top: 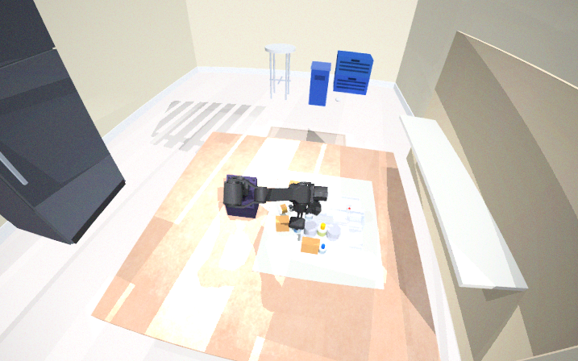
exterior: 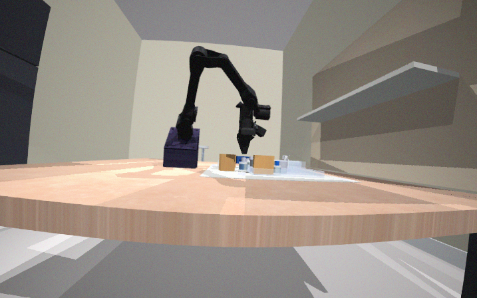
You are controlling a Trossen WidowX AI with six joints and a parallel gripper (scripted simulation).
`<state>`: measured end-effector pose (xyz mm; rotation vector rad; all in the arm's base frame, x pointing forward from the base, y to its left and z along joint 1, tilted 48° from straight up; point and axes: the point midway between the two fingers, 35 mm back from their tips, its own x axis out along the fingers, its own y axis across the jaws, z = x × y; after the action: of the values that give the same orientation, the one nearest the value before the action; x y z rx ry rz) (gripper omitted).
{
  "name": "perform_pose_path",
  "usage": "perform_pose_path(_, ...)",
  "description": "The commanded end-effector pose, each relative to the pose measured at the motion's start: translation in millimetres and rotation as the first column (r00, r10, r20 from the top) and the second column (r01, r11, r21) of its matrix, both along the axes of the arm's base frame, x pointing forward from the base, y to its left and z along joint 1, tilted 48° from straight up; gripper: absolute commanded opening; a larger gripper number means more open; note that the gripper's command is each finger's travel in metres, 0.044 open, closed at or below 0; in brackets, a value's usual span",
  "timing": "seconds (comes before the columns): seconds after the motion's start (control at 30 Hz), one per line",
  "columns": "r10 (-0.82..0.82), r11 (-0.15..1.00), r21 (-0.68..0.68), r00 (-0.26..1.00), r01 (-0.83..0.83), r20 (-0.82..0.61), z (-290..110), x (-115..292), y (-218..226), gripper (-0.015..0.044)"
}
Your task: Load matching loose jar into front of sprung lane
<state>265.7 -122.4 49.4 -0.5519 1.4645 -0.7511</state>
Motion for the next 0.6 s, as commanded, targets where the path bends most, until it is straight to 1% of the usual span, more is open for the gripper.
perform_pose_path(0.0,0.005,1.0,-0.003,1.0,-0.005,-0.009,-6.1,-1.6,-5.7,0.044)
perform_pose_path(0.57,0.005,1.0,-0.003,1.0,-0.005,-0.009,-25.0,-3.1,-26.8,0.044)
